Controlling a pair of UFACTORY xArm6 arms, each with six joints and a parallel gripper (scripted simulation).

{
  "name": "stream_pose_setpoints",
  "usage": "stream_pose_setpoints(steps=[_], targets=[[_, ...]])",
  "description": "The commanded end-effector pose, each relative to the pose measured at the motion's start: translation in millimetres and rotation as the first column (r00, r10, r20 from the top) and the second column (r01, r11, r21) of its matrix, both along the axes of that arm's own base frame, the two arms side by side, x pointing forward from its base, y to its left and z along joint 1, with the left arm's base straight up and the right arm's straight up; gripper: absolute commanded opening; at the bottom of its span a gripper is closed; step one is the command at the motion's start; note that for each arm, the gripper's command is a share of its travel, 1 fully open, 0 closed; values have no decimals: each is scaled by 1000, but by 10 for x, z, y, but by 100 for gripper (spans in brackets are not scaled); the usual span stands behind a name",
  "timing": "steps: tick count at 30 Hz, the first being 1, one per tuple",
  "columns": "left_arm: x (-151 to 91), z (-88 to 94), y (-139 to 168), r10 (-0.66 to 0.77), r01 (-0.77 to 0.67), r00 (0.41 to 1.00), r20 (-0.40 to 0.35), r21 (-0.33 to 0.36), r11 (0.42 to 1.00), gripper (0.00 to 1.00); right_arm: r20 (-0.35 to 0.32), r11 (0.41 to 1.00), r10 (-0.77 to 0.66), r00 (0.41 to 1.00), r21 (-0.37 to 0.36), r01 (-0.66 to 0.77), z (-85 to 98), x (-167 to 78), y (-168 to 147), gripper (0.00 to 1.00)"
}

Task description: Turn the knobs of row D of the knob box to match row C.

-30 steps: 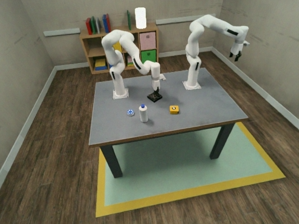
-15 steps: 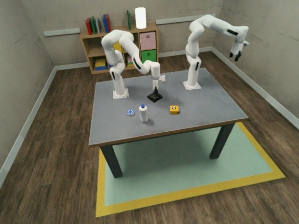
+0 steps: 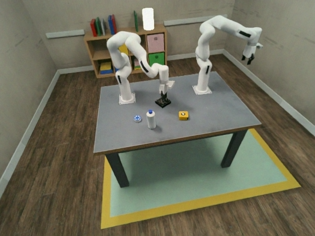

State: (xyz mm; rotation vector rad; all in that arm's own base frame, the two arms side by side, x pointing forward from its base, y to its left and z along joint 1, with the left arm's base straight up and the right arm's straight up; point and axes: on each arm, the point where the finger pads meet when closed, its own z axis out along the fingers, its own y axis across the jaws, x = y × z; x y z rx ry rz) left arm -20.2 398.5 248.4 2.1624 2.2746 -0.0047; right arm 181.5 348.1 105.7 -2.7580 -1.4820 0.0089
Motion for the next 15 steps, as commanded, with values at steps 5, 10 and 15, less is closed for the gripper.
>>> stream_pose_setpoints(steps=[5, 10, 15], targets=[[0, 16, 10, 0, 0, 1000, 0, 4, 1000, 100, 11, 994, -112, 994, -3, 112, 22, 6, 13, 21], [0, 16, 10, 0, 0, 1000, 0, 4, 1000, 100, 11, 994, -113, 994, -3, 113, 22, 6, 13, 21], [0, 16, 10, 0, 0, 1000, 0, 4, 1000, 100, 11, 994, -113, 994, -3, 113, 22, 6, 13, 21]])
